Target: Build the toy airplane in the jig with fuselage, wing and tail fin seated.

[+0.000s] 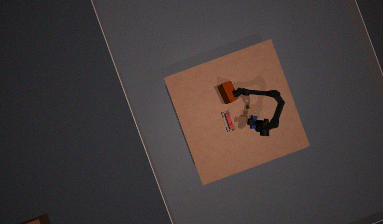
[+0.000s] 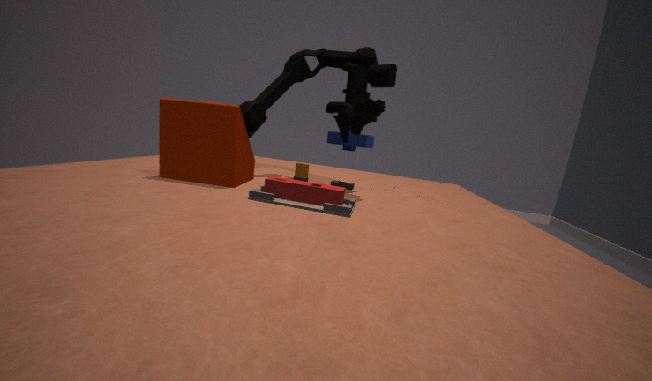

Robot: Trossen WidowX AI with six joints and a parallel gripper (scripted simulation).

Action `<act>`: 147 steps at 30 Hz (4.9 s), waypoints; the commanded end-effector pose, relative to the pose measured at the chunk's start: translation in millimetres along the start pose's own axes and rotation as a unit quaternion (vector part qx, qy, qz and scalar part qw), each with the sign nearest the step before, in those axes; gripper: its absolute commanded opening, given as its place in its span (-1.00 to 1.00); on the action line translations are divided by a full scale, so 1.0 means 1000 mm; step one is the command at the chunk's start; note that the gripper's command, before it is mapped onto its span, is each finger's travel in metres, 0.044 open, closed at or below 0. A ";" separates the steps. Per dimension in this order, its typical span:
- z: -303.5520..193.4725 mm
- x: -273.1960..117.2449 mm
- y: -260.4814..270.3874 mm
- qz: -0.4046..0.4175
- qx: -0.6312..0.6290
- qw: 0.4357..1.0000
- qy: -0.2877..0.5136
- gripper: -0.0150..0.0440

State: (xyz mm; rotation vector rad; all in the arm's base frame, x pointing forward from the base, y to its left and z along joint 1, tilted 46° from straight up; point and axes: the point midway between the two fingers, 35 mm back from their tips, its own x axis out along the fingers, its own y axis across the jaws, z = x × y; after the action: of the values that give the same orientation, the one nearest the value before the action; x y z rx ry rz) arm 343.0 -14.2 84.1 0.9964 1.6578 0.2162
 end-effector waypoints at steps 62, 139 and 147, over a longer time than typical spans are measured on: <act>0.045 0.042 -0.194 -0.003 0.530 0.848 0.005 -0.40; 0.045 0.081 -0.194 -0.002 0.528 0.849 0.004 0.32; 0.045 0.081 -0.194 -0.002 0.528 0.849 0.004 1.00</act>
State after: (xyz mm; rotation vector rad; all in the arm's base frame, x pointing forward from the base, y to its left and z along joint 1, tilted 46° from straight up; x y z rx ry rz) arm 286.0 -94.5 -107.7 1.7815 1.7665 -0.7991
